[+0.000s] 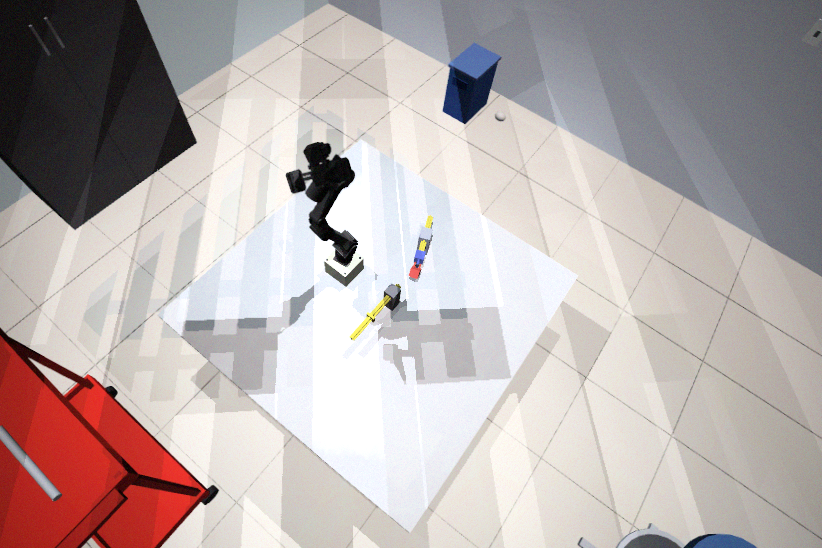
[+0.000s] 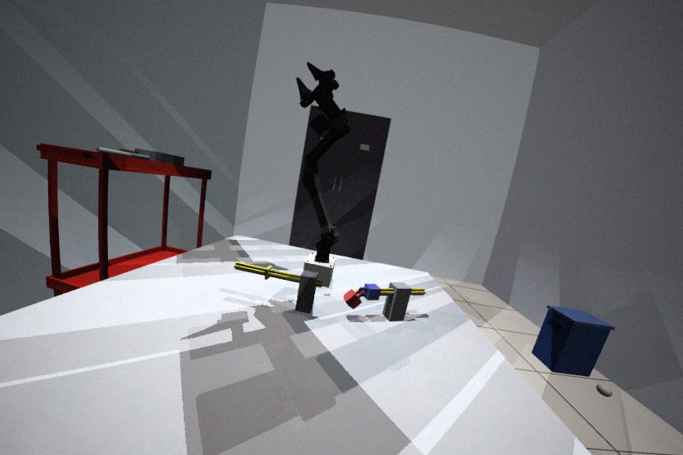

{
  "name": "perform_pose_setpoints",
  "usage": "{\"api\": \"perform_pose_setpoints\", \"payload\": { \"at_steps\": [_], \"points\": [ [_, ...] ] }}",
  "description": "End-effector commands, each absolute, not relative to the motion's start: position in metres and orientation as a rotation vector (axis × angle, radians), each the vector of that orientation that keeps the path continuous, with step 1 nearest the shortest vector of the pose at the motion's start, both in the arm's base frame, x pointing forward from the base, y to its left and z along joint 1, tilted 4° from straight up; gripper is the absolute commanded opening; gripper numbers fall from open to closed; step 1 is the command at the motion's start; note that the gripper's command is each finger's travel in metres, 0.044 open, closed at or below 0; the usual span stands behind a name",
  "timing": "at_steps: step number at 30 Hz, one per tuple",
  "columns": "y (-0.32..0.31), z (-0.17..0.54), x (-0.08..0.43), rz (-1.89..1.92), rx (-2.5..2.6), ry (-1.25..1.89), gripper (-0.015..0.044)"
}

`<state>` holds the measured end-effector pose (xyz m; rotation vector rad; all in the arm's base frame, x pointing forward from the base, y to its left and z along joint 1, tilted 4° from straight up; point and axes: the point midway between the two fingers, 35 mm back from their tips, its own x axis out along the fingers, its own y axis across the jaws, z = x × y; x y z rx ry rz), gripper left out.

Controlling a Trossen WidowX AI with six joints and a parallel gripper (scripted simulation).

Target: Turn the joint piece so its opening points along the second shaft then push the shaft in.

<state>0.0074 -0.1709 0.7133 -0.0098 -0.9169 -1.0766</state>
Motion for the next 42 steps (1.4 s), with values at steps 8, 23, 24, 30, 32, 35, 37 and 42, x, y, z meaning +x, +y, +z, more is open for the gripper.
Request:
{"api": "perform_pose_setpoints", "payload": {
  "at_steps": [8,23,24,30,32,35,37,42],
  "points": [
    [-0.149,0.724,0.008,-1.039,-0.06,-0.976,0.044],
    [-0.057,0.754,0.024,-0.858,-0.271,-1.162,0.044],
    [-0.051,0.755,0.026,-0.846,-0.287,-1.171,0.044],
    [-0.015,0.758,0.039,-0.77,-0.377,-1.214,0.044],
    [-0.009,0.759,0.042,-0.755,-0.393,-1.219,0.044],
    [0.003,0.759,0.049,-0.723,-0.424,-1.222,0.044],
    [0.013,0.758,0.055,-0.699,-0.453,-1.22,0.044],
    [0.036,0.754,0.073,-0.639,-0.521,-1.207,0.044]
  ]
}}
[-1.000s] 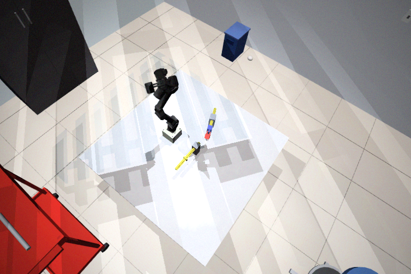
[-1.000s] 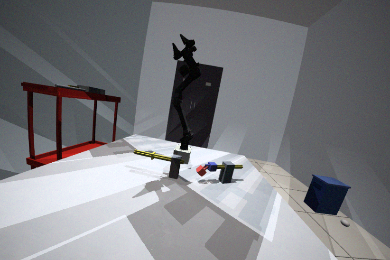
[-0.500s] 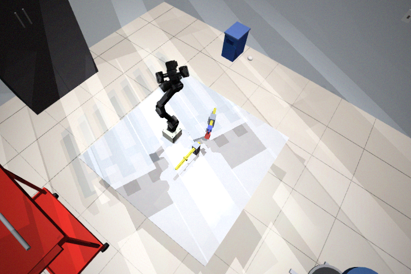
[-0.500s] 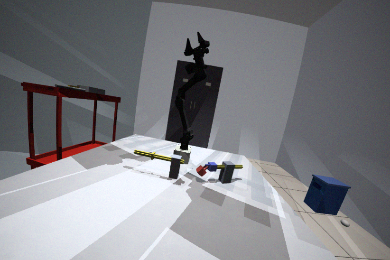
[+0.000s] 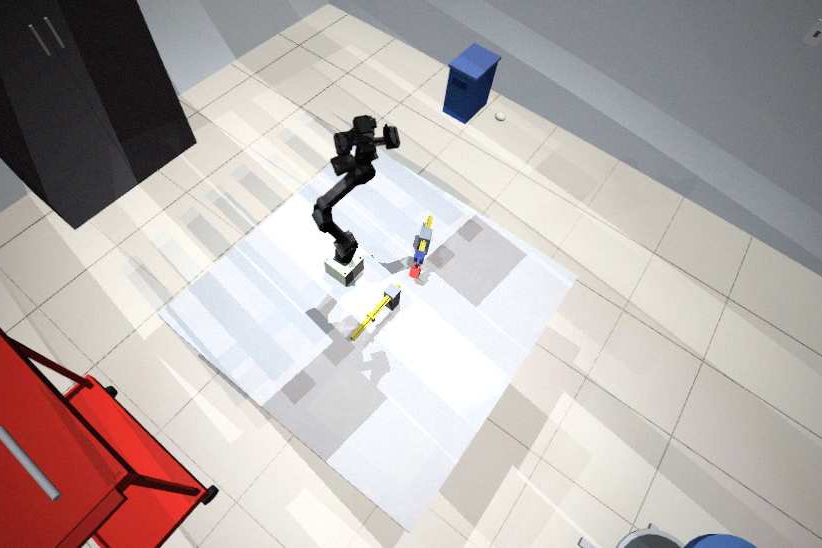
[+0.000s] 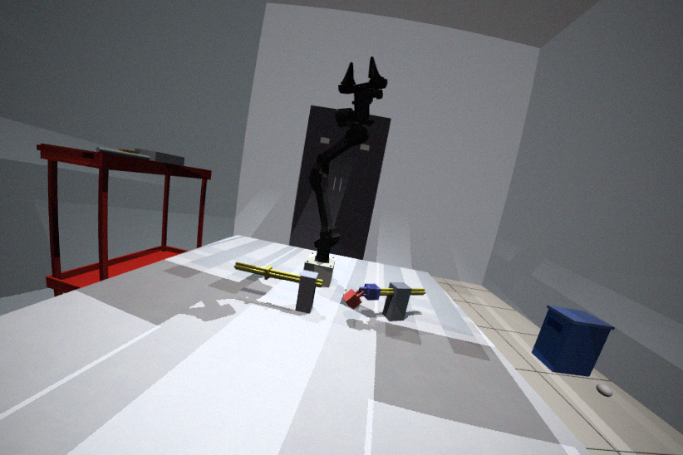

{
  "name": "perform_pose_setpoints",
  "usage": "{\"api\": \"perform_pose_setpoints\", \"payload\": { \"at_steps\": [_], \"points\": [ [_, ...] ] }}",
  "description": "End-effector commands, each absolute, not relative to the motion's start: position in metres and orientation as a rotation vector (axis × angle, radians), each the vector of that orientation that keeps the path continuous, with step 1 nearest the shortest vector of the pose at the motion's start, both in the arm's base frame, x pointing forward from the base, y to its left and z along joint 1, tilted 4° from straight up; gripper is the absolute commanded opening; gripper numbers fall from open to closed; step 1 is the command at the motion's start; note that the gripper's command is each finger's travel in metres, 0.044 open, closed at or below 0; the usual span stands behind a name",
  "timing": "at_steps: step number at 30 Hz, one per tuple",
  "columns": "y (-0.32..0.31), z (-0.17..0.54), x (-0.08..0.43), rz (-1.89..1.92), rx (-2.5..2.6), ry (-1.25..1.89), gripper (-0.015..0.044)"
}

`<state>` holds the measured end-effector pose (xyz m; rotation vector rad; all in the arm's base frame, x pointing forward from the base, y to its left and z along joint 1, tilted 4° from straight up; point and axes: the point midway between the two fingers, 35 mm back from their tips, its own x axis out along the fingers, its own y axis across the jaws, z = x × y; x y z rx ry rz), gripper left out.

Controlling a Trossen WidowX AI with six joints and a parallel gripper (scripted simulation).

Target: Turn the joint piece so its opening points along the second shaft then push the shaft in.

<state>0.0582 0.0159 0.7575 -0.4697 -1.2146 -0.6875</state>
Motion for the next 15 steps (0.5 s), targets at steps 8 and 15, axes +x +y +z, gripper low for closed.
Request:
{"api": "perform_pose_setpoints", "payload": {
  "at_steps": [8,15],
  "points": [
    [0.061,0.747,0.095,-0.566,-0.597,-1.181,0.044],
    [0.09,0.736,0.118,-0.537,-0.75,-1.173,0.044]
  ]
}}
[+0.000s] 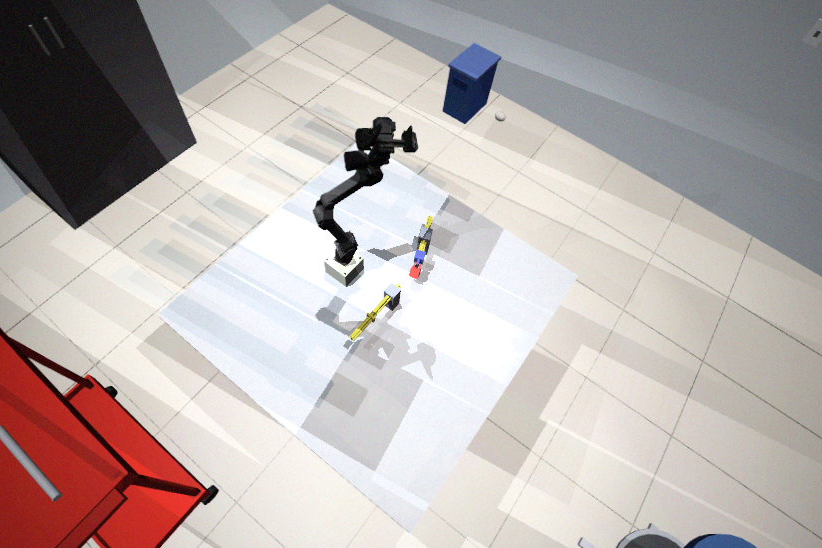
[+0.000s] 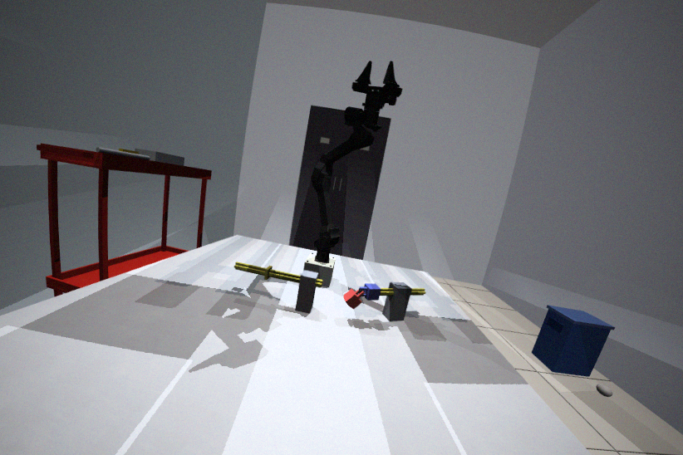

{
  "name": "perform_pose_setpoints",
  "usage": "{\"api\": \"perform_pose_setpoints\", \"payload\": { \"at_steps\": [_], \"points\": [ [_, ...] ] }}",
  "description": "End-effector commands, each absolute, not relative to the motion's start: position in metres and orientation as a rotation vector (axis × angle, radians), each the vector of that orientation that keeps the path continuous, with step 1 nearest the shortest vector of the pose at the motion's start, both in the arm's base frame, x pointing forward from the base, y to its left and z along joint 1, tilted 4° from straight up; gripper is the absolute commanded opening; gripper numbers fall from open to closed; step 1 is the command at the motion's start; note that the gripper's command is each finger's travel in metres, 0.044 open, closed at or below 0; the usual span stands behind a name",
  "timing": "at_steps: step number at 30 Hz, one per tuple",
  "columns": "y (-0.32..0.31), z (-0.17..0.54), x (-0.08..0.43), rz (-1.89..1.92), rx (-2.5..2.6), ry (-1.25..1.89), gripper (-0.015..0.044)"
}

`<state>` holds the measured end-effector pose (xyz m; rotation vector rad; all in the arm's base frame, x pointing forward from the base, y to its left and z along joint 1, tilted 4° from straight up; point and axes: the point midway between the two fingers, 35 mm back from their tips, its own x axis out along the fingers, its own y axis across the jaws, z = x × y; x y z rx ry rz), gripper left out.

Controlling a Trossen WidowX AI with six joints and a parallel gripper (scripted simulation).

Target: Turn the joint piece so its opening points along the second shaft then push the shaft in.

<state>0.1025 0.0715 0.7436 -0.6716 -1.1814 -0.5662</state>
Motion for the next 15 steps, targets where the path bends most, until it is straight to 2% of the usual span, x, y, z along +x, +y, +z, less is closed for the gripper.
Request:
{"api": "perform_pose_setpoints", "payload": {
  "at_steps": [1,15],
  "points": [
    [0.094,0.735,0.121,-0.521,-0.756,-1.17,0.044],
    [0.129,0.703,0.168,-0.353,-0.867,-1.066,0.044]
  ]
}}
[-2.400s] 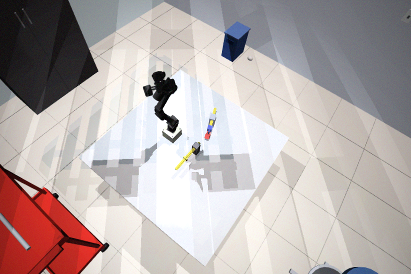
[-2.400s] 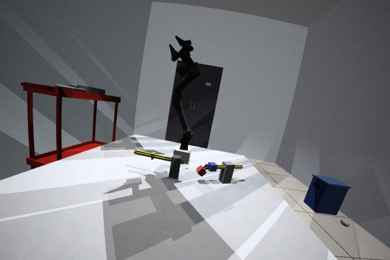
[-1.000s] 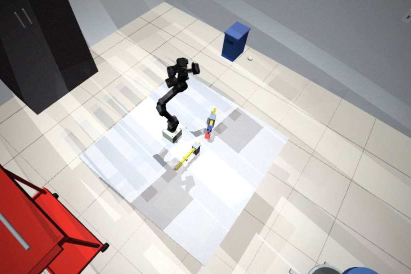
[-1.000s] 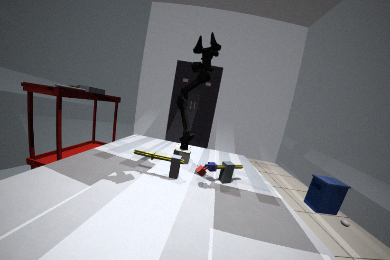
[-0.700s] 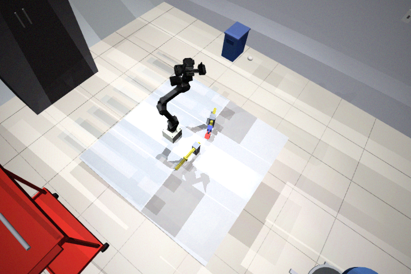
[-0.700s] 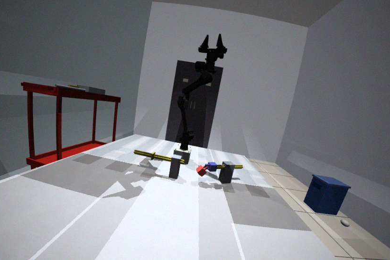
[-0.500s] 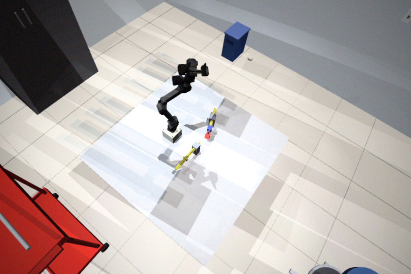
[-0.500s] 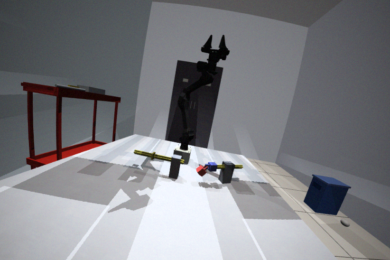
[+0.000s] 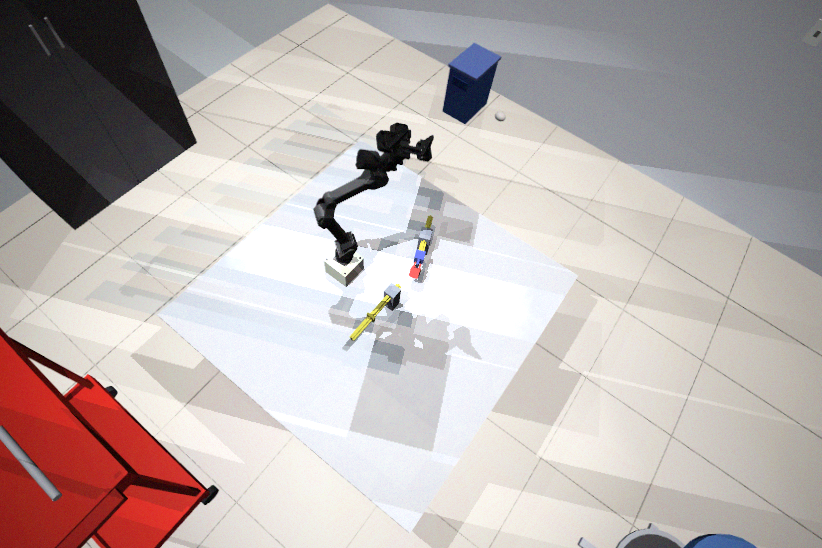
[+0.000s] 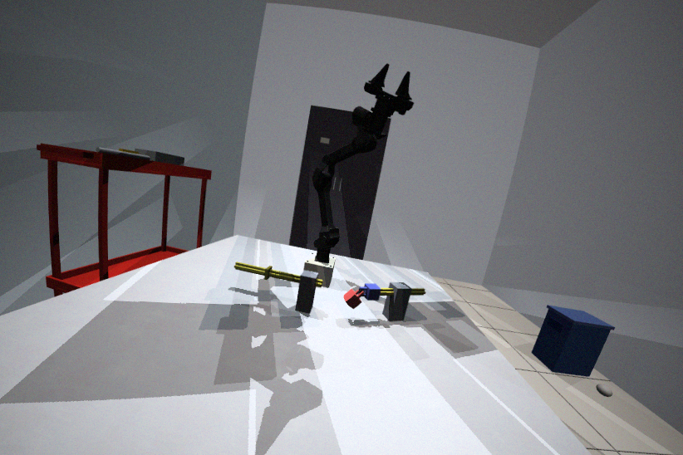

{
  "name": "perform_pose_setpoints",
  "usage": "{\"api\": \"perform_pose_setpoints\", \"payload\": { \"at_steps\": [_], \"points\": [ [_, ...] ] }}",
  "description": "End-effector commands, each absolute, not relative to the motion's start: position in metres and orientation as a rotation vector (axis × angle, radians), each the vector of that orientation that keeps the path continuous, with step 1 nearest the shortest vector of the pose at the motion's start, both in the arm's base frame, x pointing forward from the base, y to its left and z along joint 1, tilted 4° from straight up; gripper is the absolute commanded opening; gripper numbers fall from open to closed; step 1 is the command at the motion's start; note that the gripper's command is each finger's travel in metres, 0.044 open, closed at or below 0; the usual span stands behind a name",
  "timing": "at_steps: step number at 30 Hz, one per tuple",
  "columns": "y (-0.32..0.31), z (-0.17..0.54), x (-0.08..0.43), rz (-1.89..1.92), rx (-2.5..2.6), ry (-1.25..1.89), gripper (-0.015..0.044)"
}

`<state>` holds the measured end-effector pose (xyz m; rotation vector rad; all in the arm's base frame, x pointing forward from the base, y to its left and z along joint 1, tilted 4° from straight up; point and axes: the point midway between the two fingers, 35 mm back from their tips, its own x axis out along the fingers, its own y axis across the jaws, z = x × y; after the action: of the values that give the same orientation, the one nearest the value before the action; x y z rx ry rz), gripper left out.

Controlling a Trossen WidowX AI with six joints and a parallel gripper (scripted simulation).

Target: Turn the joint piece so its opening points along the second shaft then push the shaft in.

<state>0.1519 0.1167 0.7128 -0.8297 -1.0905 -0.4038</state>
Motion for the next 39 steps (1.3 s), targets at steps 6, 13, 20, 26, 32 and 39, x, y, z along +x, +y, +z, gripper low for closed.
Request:
{"api": "perform_pose_setpoints", "payload": {
  "at_steps": [6,13,20,26,32,39],
  "points": [
    [0.149,0.684,0.195,-0.247,-0.897,-1.015,0.044],
    [0.171,0.653,0.23,-0.097,-0.911,-0.921,0.044],
    [0.187,0.617,0.265,0.037,-0.91,-0.797,0.044],
    [0.197,0.582,0.294,0.139,-0.897,-0.673,0.044],
    [0.203,0.545,0.319,0.23,-0.871,-0.536,0.044],
    [0.204,0.499,0.345,0.317,-0.825,-0.362,0.044]
  ]
}}
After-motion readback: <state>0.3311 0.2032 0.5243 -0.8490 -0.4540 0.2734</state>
